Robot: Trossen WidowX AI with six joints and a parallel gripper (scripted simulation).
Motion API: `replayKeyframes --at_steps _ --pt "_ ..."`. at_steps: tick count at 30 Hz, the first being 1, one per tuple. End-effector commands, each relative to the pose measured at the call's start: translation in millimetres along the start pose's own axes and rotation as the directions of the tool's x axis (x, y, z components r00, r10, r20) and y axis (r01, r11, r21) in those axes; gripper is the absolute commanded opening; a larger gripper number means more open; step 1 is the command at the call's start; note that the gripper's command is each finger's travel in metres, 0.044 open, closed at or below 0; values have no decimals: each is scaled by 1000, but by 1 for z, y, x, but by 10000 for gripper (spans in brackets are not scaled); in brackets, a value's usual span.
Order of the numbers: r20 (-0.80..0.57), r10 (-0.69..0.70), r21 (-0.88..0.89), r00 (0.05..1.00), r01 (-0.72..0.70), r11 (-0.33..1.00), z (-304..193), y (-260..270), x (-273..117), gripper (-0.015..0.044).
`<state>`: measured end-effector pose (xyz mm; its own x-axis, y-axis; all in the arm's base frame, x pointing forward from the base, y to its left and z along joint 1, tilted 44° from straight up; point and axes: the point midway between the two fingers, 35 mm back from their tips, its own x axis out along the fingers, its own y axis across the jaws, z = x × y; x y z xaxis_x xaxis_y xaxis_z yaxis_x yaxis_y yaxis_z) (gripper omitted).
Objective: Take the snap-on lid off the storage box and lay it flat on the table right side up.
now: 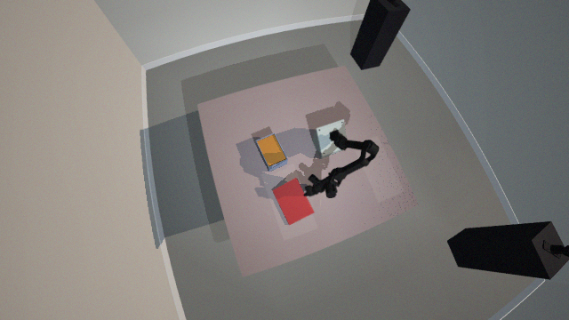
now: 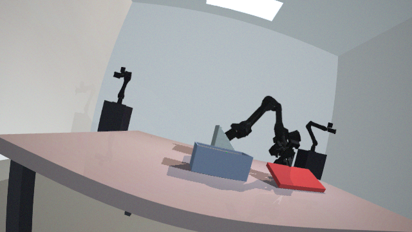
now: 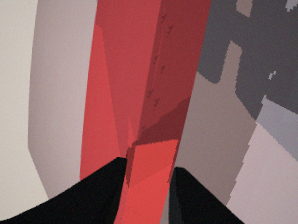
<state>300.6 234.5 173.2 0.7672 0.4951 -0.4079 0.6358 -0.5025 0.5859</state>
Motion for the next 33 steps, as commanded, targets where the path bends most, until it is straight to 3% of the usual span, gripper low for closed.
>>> replayKeyframes --at_steps 1,5,7,13,33 --pt "-3 -3 3 1000 3 1000 -3 2 -1 157" --pt "-3 -3 3 1000 3 1000 -3 2 -1 263" --pt "-3 -3 3 1000 3 1000 -3 2 -1 275" --pt "-3 -3 4 1000 3 1000 0 -6 -9 433" --pt "-2 -5 5 1000 5 1000 0 -32 -39 440"
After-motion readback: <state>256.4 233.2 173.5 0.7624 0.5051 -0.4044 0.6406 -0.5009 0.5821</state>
